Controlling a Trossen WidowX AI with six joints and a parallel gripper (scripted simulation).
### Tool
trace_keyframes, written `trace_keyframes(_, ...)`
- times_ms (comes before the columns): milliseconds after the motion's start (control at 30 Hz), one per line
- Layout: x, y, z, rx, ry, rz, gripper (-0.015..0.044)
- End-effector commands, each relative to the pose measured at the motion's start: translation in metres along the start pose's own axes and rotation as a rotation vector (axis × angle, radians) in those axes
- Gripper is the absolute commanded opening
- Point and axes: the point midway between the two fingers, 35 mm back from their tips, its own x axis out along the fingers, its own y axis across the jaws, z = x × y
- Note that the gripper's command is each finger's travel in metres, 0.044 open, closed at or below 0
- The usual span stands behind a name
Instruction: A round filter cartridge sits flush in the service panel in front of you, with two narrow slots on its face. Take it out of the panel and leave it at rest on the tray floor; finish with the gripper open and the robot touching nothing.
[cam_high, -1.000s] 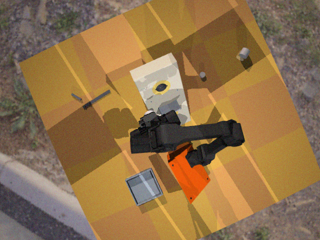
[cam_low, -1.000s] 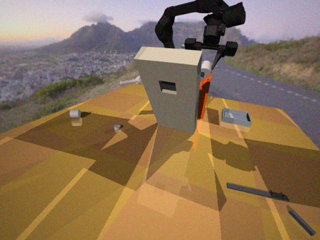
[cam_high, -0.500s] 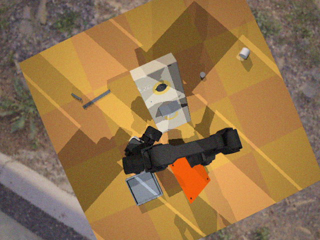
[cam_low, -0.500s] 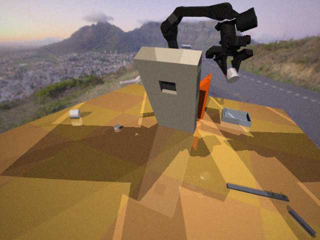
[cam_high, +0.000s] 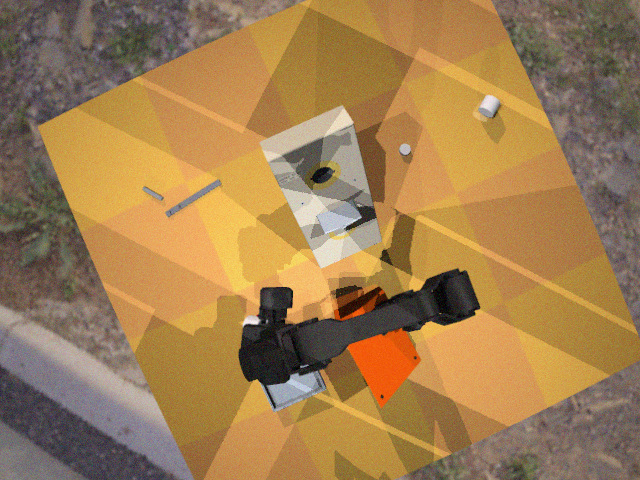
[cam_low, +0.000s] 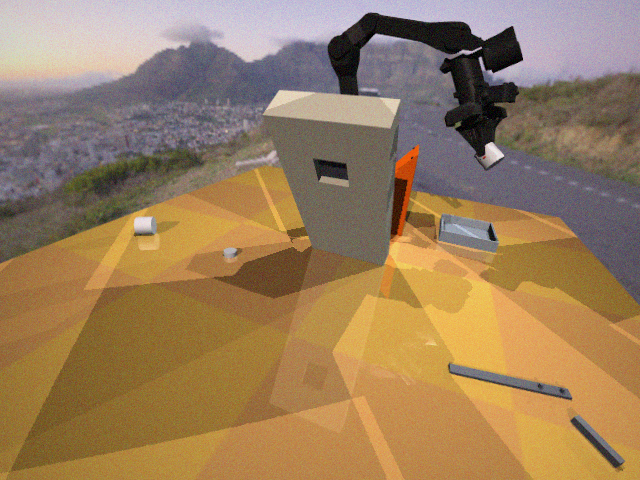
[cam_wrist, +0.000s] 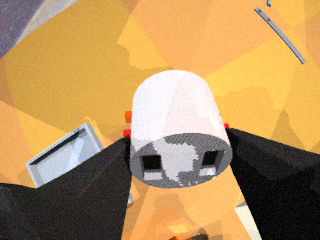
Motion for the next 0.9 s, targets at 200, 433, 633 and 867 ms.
trace_keyframes(200,0.019,0.040,-0.010,-0.114,-0.014,0.068,0.0000)
trace_keyframes(433,0.047,0.089,-0.036,-0.258,-0.019,0.154,0.0000)
trace_keyframes(633,0.069,0.123,-0.065,-0.383,-0.019,0.226,0.0000)
trace_keyframes(867,0.092,0.154,-0.106,-0.530,-0.014,0.308,0.0000)
